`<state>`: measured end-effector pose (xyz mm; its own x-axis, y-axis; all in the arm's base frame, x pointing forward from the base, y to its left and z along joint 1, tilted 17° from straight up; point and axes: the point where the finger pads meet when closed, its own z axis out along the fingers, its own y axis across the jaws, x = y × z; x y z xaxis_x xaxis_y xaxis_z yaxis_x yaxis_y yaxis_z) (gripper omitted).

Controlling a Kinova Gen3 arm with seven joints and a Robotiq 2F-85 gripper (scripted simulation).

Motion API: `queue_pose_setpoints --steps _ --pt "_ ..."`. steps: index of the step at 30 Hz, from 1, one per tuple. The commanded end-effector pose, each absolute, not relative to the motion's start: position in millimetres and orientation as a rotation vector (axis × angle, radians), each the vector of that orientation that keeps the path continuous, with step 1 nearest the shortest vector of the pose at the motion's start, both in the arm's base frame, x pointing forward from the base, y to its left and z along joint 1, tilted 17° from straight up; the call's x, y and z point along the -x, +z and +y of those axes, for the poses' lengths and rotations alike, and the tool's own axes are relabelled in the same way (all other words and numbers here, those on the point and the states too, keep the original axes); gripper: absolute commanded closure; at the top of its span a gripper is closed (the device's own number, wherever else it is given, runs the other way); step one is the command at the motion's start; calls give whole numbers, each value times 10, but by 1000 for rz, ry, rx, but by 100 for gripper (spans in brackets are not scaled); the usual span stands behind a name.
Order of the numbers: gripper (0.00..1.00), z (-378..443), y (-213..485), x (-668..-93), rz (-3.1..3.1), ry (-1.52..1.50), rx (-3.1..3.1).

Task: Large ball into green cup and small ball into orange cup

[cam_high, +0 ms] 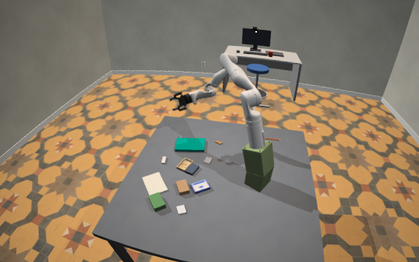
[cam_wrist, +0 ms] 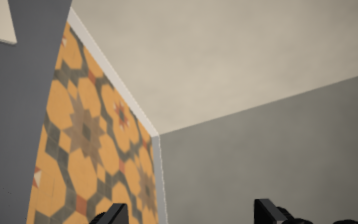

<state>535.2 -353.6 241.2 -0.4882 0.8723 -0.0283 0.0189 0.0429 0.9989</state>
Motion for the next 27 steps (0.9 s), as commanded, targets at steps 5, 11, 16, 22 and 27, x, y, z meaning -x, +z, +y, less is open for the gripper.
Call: queue_pose_setpoints --steps 5,11,16,22,27 --pt "0 -3459 2330 -5338 1681 1506 -847" --pt "0 -3333 2151 -5306 1811 1441 -718" --pt "0 -3176 1941 -5270 1969 1342 -543" --pt "0 -3002 1696 -5234 2121 1227 -352" --pt "0 -2737 1285 -5179 2328 1014 -49"
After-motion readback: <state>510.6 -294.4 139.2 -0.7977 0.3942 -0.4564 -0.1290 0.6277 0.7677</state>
